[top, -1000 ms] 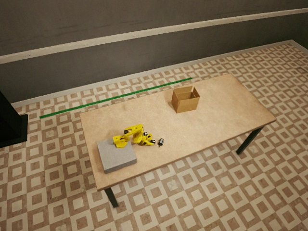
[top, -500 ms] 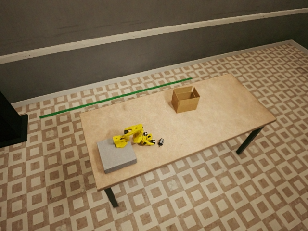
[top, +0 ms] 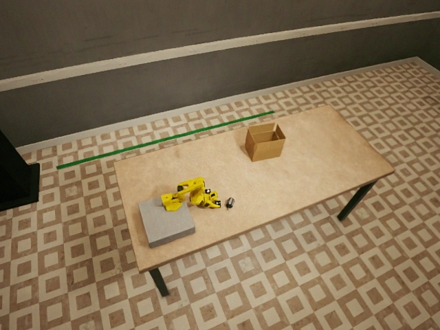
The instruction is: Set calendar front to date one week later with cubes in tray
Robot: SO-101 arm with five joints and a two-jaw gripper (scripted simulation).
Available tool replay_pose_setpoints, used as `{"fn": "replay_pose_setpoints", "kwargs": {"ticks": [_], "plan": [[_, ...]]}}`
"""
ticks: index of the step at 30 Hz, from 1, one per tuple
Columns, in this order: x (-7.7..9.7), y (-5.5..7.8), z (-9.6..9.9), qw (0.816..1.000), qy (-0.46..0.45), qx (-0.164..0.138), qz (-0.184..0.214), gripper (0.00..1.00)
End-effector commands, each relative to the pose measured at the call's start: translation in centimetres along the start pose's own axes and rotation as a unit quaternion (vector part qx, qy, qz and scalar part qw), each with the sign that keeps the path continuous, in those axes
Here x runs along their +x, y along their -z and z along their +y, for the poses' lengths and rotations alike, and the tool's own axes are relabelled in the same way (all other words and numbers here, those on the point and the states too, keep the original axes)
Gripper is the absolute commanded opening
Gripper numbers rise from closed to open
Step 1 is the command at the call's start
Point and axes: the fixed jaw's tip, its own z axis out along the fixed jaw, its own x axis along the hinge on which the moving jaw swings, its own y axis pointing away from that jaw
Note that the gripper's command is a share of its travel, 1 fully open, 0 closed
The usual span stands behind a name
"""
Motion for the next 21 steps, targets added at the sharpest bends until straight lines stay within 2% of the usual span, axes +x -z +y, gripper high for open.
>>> {"fn": "replay_pose_setpoints", "kwargs": {"ticks": [1,13,21], "plan": [[0.06,0.01,-0.11,1.0,0.003,0.002,-0.003,0.24],[0.06,0.01,-0.11,1.0,0.003,0.002,-0.003,0.34],[0.06,0.01,-0.11,1.0,0.003,0.002,-0.003,0.36]]}}
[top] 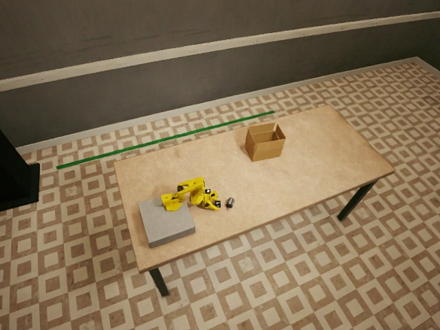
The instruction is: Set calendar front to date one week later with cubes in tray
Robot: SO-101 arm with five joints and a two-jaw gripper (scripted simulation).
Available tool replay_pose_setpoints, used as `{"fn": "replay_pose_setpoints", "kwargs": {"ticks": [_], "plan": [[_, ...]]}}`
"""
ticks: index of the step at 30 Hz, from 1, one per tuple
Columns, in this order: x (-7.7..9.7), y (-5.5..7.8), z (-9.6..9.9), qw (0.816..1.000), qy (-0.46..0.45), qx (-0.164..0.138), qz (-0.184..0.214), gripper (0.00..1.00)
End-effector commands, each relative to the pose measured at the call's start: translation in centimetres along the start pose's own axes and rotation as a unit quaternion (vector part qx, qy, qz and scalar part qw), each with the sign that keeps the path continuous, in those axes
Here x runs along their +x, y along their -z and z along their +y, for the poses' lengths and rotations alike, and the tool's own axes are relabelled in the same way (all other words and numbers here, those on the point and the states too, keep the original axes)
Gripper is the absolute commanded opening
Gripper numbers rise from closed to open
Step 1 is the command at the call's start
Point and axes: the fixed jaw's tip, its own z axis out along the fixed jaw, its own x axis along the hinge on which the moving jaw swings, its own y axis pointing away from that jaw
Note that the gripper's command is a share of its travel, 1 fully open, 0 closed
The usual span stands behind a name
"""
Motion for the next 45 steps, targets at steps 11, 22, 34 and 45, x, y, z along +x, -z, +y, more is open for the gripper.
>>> {"fn": "replay_pose_setpoints", "kwargs": {"ticks": [11,22,34,45], "plan": [[-0.2,1.0,-0.1,1.0,0.003,0.002,0.014,0.36],[-0.7,3.8,-0.1,0.998,0.004,0.003,0.055,0.36],[-0.8,5.4,-0.1,0.997,0.004,0.003,0.076,0.36],[-0.8,5.4,-0.1,0.997,0.004,0.003,0.076,0.36]]}}
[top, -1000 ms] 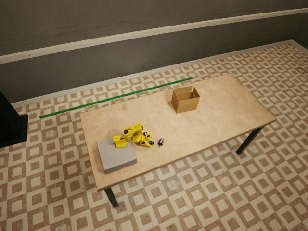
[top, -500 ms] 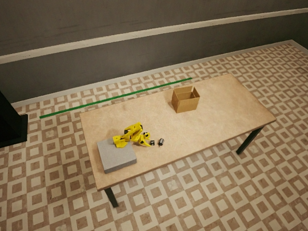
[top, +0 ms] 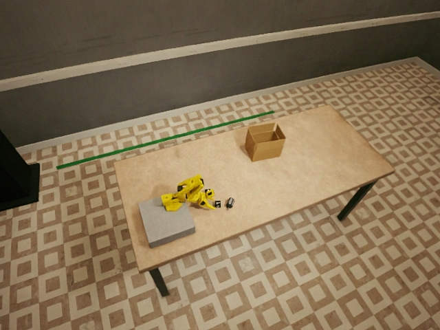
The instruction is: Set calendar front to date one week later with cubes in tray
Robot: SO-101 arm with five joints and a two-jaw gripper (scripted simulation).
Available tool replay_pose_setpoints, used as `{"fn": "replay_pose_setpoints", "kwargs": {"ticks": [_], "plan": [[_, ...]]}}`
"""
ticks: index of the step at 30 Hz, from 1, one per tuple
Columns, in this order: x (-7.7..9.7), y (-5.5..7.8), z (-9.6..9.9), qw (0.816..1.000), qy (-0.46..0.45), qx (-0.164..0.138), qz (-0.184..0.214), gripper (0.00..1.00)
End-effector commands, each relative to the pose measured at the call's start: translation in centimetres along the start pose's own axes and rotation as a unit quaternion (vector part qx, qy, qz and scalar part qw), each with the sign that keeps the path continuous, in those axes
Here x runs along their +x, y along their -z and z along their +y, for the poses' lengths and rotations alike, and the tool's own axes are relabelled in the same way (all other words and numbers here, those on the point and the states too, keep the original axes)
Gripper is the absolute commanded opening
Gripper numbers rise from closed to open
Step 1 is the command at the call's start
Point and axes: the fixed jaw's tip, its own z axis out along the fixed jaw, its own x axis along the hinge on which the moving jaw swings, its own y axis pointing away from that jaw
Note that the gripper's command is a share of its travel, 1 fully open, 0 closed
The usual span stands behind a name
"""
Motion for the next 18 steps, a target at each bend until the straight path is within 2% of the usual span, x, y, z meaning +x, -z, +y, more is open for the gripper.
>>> {"fn": "replay_pose_setpoints", "kwargs": {"ticks": [1,11,14,18], "plan": [[-0.4,2.5,-0.1,1.0,0.004,0.003,0.024,0.36],[-0.6,2.5,-0.1,1.0,0.004,0.002,0.02,0.36],[-1.3,2.4,-0.1,1.0,0.004,0.002,0.003,0.36],[-3.1,2.2,0.0,0.999,0.004,0.002,-0.041,0.36]]}}
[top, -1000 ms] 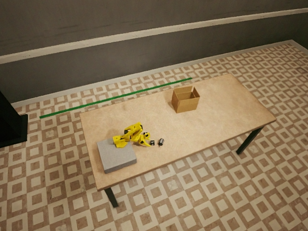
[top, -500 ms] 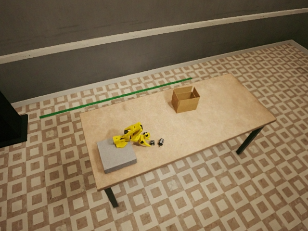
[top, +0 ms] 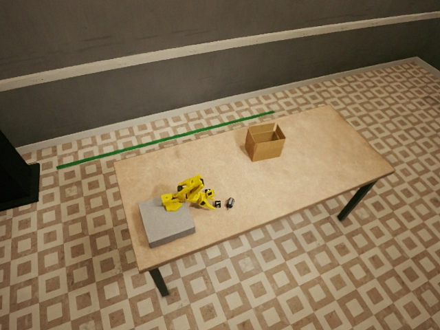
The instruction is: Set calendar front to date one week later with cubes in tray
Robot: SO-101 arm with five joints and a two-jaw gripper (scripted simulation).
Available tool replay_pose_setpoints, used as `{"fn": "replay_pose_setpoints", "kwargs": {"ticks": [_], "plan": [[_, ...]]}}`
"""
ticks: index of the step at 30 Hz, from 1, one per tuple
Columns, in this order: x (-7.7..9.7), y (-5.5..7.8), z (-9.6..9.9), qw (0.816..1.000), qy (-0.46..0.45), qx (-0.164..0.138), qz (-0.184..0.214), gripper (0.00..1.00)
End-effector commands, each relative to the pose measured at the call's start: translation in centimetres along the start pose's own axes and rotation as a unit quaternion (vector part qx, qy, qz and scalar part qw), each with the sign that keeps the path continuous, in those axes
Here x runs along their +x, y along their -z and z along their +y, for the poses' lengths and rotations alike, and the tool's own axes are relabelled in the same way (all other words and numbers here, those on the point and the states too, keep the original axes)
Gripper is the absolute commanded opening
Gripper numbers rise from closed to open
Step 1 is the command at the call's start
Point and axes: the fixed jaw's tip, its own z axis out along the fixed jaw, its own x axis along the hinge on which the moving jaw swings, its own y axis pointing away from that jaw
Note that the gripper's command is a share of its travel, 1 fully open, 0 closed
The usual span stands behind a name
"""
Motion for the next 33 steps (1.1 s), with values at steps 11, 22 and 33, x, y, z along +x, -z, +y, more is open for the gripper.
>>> {"fn": "replay_pose_setpoints", "kwargs": {"ticks": [11,22,33], "plan": [[-7.2,2.0,0.0,0.99,0.003,0.0,-0.143,0.35],[-10.0,2.7,0.1,0.978,0.003,-0.001,-0.206,0.35],[-11.0,3.0,0.1,0.974,0.004,-0.001,-0.227,0.35]]}}
